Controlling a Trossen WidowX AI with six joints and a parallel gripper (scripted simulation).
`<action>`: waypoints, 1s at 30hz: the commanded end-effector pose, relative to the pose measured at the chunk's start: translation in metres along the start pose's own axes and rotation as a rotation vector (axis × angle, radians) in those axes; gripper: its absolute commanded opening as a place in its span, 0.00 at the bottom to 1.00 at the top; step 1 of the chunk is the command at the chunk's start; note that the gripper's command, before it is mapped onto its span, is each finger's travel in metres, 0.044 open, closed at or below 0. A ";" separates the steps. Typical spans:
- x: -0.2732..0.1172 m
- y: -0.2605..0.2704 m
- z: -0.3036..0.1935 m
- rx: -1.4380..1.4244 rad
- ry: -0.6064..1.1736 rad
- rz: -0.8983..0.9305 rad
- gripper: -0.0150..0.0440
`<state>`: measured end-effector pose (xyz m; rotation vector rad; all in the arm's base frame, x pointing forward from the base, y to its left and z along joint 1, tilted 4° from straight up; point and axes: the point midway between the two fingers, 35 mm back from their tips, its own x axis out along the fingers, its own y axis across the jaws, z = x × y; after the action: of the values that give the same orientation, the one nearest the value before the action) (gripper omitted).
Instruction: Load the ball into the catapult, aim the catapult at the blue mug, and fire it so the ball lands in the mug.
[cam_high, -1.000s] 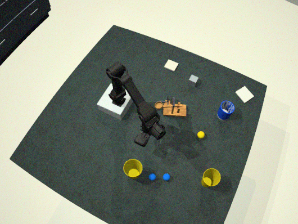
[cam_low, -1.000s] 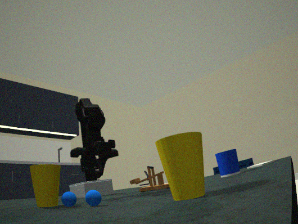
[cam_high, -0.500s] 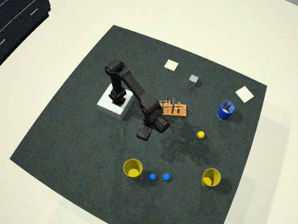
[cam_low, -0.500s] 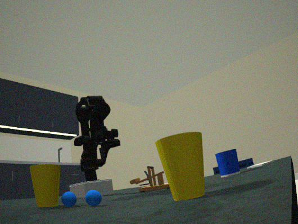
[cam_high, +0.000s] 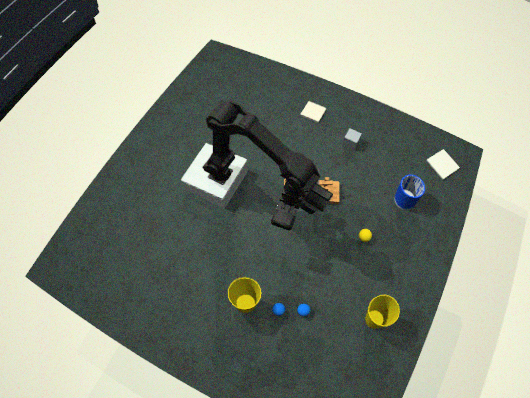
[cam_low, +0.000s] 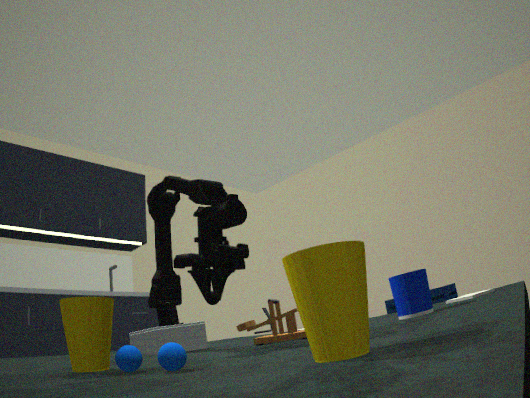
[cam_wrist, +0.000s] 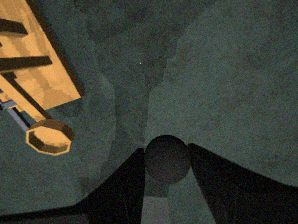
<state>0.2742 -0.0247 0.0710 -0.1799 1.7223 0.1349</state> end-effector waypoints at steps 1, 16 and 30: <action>0.001 0.019 0.005 -0.029 0.021 0.003 0.25; 0.017 0.092 0.002 -0.151 0.142 -0.026 0.25; 0.029 0.139 -0.014 -0.231 0.225 -0.075 0.25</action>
<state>0.2319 0.1040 0.0436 -0.4401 1.9118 0.2684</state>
